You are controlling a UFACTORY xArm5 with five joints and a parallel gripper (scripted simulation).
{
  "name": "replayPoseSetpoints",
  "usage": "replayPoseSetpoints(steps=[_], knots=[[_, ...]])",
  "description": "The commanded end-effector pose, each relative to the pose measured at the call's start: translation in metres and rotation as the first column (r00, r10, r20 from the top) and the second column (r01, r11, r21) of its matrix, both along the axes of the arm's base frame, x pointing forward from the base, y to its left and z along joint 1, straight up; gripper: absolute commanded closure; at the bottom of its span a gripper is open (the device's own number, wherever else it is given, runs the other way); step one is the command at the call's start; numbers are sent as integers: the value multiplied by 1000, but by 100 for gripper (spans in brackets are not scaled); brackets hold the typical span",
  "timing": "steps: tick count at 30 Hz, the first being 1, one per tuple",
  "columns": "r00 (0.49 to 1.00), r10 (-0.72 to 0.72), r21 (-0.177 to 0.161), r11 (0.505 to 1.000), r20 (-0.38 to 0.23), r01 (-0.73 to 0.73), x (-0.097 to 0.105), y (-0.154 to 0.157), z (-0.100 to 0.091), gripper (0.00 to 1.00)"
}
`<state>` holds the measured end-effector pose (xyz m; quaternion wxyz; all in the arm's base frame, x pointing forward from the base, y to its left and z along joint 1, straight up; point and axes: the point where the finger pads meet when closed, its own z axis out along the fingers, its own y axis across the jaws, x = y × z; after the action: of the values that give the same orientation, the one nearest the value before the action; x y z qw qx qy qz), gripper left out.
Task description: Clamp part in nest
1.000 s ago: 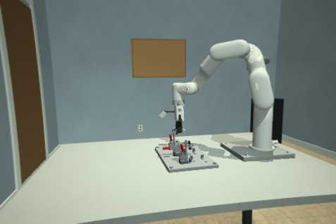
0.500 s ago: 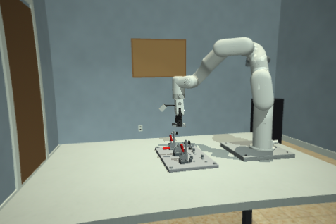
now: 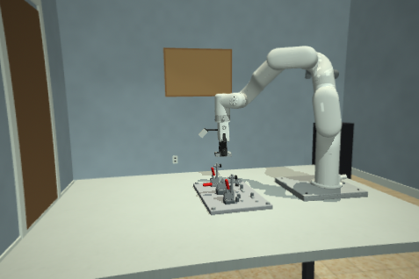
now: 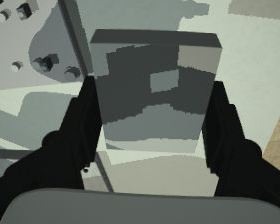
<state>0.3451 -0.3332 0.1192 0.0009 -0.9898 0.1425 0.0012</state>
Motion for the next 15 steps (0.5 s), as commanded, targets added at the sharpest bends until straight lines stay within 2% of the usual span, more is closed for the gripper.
replayPoseSetpoints(steps=[1,7,12,15], knots=[[1000,0,-3,1000,3,0,1,-1,2,100],[1000,8,-3,1000,3,-8,1,-1,2,100],[994,113,-3,994,3,-113,1,-1,2,100],[992,127,-3,992,3,-127,1,-1,2,100]])
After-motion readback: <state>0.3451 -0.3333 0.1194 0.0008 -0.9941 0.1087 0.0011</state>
